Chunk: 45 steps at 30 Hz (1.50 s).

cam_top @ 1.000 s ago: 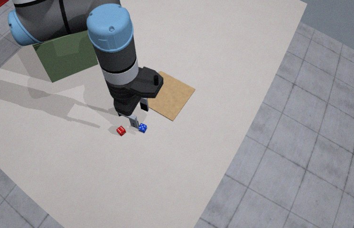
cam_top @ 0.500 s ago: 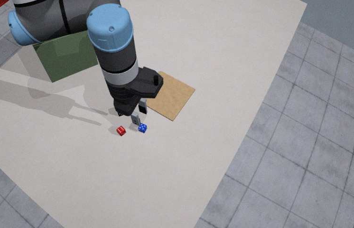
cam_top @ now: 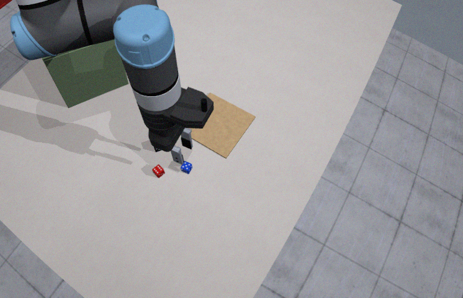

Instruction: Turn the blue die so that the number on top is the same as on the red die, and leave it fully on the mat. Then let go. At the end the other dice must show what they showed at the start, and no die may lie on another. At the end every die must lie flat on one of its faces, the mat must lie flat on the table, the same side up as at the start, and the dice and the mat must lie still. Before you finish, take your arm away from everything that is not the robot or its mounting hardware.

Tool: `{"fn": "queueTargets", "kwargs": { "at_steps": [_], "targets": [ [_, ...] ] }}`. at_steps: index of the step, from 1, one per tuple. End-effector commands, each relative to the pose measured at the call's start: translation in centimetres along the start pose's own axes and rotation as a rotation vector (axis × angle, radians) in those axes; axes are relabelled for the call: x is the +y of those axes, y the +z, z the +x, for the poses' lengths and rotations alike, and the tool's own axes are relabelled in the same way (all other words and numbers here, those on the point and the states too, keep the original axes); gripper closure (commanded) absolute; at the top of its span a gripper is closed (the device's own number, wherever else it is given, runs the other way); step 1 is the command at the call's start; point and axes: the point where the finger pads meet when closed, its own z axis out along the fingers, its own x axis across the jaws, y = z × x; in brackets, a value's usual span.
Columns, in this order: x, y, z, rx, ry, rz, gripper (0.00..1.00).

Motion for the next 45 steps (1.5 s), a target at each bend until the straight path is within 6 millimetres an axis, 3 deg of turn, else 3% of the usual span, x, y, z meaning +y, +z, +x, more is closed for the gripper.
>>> {"fn": "queueTargets", "kwargs": {
  "at_steps": [1,22,45],
  "targets": [
    [0.0,0.0,0.0,0.001,0.000,0.001,0.30],
    [0.0,0.3,0.0,0.001,0.000,0.001,0.30],
    [-0.1,3.2,0.0,0.001,0.000,0.001,0.30]
  ]
}}
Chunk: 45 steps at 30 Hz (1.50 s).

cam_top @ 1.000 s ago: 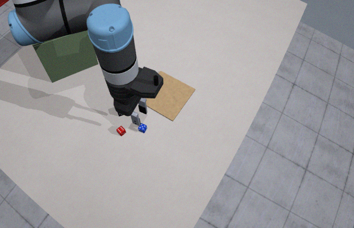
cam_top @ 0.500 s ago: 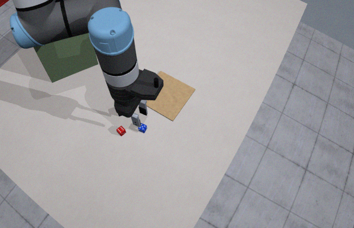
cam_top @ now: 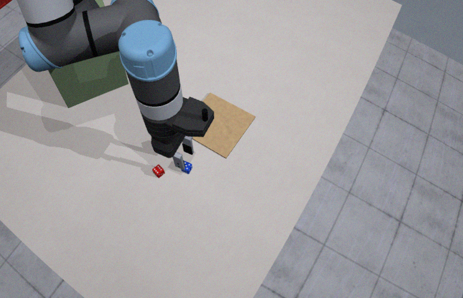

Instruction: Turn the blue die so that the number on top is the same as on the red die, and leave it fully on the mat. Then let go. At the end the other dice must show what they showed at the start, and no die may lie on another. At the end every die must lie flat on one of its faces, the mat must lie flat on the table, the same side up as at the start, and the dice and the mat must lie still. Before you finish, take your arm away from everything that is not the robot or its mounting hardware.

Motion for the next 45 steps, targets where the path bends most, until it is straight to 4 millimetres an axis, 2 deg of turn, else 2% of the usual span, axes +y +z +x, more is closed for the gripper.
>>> {"fn": "queueTargets", "kwargs": {
  "at_steps": [1,19,45],
  "targets": [
    [0.0,0.7,0.0,0.001,0.000,0.001,0.30],
    [-0.1,2.4,0.0,0.001,0.000,0.001,0.30],
    [-0.1,2.5,0.0,0.001,0.000,0.001,0.30]
  ]
}}
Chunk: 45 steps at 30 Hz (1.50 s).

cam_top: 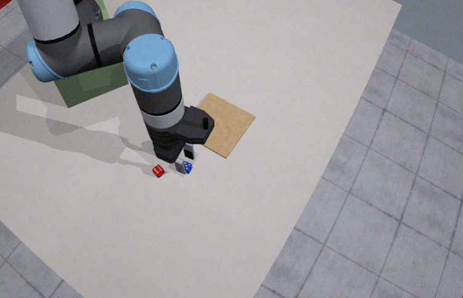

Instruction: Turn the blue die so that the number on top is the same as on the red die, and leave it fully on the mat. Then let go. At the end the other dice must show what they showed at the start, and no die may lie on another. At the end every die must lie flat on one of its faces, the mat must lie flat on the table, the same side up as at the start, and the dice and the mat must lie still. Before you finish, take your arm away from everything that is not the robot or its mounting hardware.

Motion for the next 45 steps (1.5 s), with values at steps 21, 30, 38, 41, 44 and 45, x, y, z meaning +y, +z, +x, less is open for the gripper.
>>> {"fn": "queueTargets", "kwargs": {
  "at_steps": [21,30,38,41,44,45],
  "targets": [
    [0.0,0.0,0.0,0.001,0.000,0.001,0.30],
    [0.0,0.5,0.0,0.001,0.000,0.001,0.30],
    [0.0,1.6,0.0,0.001,0.000,0.001,0.30],
    [0.0,2.0,0.0,0.001,0.000,0.001,0.30],
    [0.0,2.3,0.0,0.001,0.000,0.001,0.30],
    [0.0,2.4,0.0,0.001,0.000,0.001,0.30]
  ]
}}
